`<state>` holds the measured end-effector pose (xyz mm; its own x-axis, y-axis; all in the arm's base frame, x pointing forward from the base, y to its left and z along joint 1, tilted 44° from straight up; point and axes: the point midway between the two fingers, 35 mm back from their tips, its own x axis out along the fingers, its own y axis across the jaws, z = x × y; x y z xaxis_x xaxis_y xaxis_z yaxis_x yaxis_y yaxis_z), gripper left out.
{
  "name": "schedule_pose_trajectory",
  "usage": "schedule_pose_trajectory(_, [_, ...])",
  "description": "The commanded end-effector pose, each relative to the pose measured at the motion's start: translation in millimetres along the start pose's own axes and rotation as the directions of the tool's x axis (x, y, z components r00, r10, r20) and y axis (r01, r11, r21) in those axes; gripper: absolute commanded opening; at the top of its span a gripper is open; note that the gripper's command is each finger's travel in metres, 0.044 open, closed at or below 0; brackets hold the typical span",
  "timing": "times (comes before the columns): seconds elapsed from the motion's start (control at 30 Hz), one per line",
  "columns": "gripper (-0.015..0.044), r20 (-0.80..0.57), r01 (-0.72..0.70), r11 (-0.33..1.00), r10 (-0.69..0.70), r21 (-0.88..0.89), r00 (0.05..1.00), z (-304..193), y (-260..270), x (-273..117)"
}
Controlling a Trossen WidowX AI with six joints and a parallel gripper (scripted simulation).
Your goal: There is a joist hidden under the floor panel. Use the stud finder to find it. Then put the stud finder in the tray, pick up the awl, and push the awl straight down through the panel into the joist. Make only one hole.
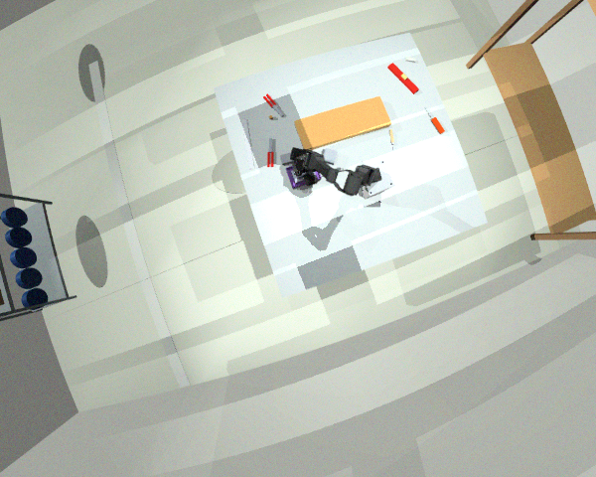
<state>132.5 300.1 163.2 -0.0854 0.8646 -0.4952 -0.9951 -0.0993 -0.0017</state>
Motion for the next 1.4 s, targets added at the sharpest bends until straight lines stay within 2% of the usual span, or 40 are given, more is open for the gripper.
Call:
schedule_pose_trajectory(0.0, [0.0315,0.0,0.0,1.0,0.0,-0.001,1.0,0,0,0])
schedule_pose_trajectory(0.17, [0.044,-0.01,-0.001,1.0,0.001,-0.004,1.0,9,-6,-31])
schedule_pose_trajectory(0.33, [0.044,-0.006,0.001,1.0,-0.001,-0.002,1.0,25,0,-89])
schedule_pose_trajectory(0.5, [0.044,-0.005,0.001,1.0,-0.001,-0.002,1.0,26,0,-92])
schedule_pose_trajectory(0.57, [0.044,-0.032,0.021,0.999,-0.02,0.033,0.999,15,-14,-77])
schedule_pose_trajectory(0.83, [0.044,-0.229,0.211,0.92,-0.139,0.33,0.963,-67,-115,-92])
schedule_pose_trajectory(0.97, [0.044,-0.312,0.285,0.853,-0.154,0.436,0.938,-96,-126,-100])
schedule_pose_trajectory(1.2, [0.044,-0.374,0.343,0.76,-0.142,0.552,0.916,-147,-157,-117])
schedule_pose_trajectory(1.37, [0.044,-0.414,0.381,0.632,-0.103,0.675,0.905,-219,-179,-142])
